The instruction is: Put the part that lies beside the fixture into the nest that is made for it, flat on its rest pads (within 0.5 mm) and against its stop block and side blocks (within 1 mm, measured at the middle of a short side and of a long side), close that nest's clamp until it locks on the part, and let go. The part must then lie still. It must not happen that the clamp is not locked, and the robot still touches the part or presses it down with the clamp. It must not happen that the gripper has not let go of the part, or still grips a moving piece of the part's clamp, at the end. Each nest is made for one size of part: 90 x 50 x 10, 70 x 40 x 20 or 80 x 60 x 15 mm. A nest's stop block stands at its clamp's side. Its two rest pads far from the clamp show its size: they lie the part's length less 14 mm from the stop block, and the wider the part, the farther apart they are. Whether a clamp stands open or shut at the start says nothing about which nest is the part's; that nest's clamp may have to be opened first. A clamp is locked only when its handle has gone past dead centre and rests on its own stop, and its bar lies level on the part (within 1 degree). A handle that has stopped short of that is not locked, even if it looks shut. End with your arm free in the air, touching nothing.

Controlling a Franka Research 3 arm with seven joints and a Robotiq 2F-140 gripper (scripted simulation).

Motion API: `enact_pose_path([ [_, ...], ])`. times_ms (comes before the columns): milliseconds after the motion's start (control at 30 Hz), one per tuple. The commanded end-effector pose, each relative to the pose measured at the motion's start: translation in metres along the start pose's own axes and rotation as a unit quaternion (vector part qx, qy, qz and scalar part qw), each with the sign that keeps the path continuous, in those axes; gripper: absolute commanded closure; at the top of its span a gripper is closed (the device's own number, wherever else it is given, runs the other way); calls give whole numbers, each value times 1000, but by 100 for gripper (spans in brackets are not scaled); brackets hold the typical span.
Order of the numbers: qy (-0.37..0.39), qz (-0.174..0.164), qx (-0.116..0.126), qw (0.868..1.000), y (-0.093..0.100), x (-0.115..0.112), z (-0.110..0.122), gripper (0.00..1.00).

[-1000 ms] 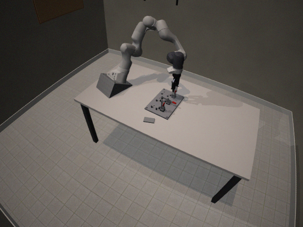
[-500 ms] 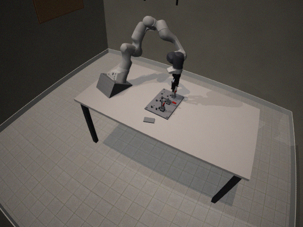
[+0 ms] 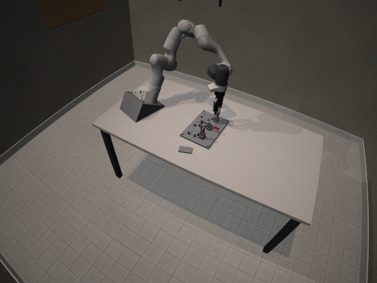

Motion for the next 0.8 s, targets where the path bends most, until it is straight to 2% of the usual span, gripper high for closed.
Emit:
enact_pose_path([
  [0,1,2,0,1000,6,1,-1,72],
  [100,1,2,0,1000,9,1,-1,72],
  [500,1,2,0,1000,53,1,-1,72],
  [767,1,2,0,1000,58,1,-1,72],
])
Point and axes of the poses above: the point where the finger pads meet when closed, its own y axis back along the fingers, its own z axis across the jaws, x = y × z, the point moved 10 cm from there along y, back along the fingers, and after that the axes turned 5 degrees about -y, right-handed, at the moved point
